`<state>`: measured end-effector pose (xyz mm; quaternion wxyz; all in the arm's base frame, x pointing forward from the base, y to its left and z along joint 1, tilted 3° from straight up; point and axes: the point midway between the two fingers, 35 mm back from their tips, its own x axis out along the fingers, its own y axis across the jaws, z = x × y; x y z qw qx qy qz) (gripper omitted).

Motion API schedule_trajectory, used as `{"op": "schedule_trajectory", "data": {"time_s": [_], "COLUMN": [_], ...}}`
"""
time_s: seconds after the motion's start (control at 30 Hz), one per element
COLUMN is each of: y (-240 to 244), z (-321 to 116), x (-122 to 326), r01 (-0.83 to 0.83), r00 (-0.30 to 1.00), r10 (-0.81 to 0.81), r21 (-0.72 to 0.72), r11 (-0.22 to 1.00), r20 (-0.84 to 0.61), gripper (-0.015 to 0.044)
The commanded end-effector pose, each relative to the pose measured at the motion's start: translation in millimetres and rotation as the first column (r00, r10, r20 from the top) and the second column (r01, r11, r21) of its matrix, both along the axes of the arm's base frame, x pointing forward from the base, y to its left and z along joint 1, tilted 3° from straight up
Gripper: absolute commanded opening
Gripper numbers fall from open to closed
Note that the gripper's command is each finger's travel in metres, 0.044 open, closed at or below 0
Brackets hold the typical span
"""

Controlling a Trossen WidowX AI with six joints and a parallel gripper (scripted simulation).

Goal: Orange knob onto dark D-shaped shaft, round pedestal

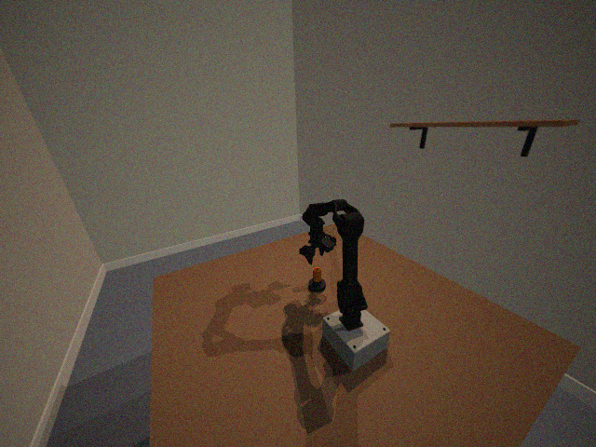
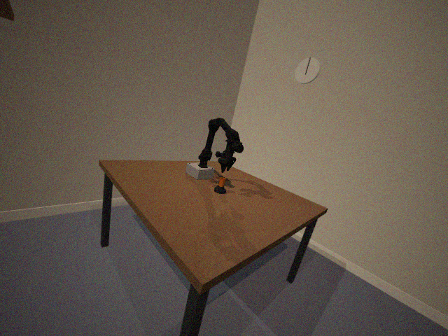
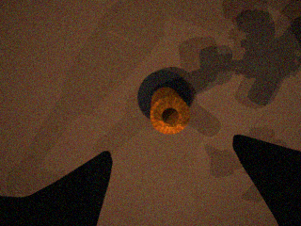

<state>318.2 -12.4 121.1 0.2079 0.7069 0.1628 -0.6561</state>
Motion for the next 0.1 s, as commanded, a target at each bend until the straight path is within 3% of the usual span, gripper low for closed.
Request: {"op": "schedule_trajectory", "data": {"time_s": [0.0, 0.07], "y": [0.1, 0.1], "z": [-1.6, -1.6], "x": [-0.4, -0.4], "r01": [0.006, 0.006], "r00": [1.0, 1.0], "r10": [-0.006, -0.006], "r21": [0.0, 0.0], "r11": [1.0, 1.0], "r20": [-0.017, -0.017], "gripper": [0.044, 0.044]}}
